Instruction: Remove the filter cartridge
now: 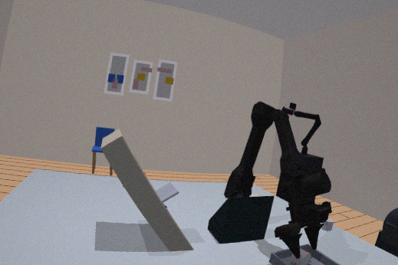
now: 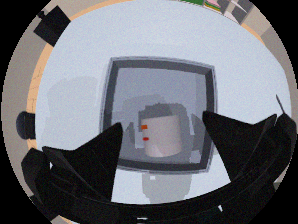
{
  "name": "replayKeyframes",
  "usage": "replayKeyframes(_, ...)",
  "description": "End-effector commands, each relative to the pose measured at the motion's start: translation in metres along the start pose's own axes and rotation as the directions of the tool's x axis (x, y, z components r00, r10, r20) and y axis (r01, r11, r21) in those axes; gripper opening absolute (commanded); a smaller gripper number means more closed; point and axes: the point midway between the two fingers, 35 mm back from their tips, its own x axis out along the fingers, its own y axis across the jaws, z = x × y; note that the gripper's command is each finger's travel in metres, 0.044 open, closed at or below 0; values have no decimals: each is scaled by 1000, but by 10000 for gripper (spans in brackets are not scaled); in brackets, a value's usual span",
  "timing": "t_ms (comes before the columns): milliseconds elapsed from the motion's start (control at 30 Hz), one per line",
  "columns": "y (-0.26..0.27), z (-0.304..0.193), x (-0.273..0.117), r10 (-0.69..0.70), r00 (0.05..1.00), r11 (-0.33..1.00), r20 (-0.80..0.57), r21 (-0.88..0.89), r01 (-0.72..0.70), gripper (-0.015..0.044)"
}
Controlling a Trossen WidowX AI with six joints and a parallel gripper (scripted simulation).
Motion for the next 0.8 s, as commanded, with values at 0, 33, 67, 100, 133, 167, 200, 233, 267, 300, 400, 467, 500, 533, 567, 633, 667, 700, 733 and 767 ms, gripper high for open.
replayKeyframes(0,0,7,-9,0,1000,1000,0,-1,0,440)
replayKeyframes(33,0,15,-21,-1,1000,1000,1,-1,1,440)
replayKeyframes(67,0,24,-37,-1,1000,1000,1,0,1,440)
replayKeyframes(100,0,30,-50,-1,1000,1000,1,0,1,440)
replayKeyframes(133,0,34,-58,-1,1000,1000,1,0,1,440)
replayKeyframes(167,0,35,-61,-1,1000,1000,1,0,1,440)
replayKeyframes(200,0,35,-61,-1,1000,1000,1,0,1,440)
replayKeyframes(233,0,35,-61,-1,1000,1000,1,0,1,440)
replayKeyframes(267,0,35,-53,4,1000,1000,18,4,-4,440)
replayKeyframes(300,0,35,-53,4,1000,1000,18,4,-4,440)
replayKeyframes(400,0,35,-53,4,1000,1000,18,4,-4,440)
replayKeyframes(467,0,35,-53,4,1000,1000,18,4,-4,440)
replayKeyframes(500,0,35,-53,4,1000,1000,18,4,-4,440)
replayKeyframes(533,0,35,-53,4,1000,1000,18,4,-4,440)
replayKeyframes(567,0,35,-53,4,1000,1000,18,4,-4,440)
replayKeyframes(633,0,35,-53,4,1000,1000,18,4,-4,440)
replayKeyframes(667,0,35,-53,4,1000,1000,18,4,-4,440)
replayKeyframes(700,0,35,-53,4,1000,1000,18,4,-4,440)
replayKeyframes(733,0,35,-53,4,1000,1000,18,4,-4,440)
replayKeyframes(767,0,35,-53,4,1000,1000,18,4,-4,440)
